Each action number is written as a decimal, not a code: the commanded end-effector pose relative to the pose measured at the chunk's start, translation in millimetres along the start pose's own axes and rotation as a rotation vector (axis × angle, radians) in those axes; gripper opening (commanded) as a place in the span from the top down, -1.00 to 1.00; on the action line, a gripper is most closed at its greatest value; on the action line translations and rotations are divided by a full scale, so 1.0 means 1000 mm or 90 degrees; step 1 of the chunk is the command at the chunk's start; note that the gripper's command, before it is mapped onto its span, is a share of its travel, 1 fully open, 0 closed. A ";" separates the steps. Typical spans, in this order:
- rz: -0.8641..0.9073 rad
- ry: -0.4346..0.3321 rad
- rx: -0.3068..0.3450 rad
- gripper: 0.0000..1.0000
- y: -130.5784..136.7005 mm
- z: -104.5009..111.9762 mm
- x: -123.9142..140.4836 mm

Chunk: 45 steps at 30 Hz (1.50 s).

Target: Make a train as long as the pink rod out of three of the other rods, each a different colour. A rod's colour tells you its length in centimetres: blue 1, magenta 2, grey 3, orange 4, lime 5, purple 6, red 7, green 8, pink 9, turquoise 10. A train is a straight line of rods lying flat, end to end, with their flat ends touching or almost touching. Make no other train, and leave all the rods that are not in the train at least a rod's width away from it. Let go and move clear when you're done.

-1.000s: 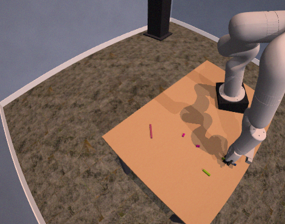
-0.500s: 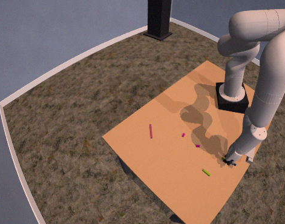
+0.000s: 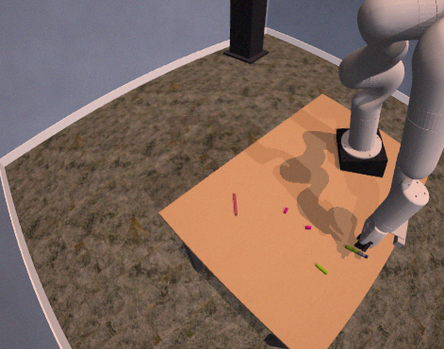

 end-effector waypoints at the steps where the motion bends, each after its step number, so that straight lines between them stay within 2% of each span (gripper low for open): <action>1: 0.001 -0.004 -0.008 0.51 0.001 0.020 0.000; 8: 0.001 -0.004 -0.008 0.51 0.001 0.028 0.000; 9: 0.001 -0.004 -0.008 -1.00 0.001 0.028 0.000; 34: 0.001 -0.004 -0.008 -1.00 0.001 0.030 0.000; 39: 0.001 -0.004 -0.008 -1.00 0.001 0.040 0.000; 45: 0.001 -0.004 -0.008 -1.00 0.002 0.067 0.000</action>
Point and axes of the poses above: the point where the finger pads meet when closed, its own z axis back along the fingers, its own y axis across the jaws, x = y × z, the point moved 3 cm from there along z, back along the fingers, and after that the axes turned 12 degrees about -z, right-handed, at the moved point
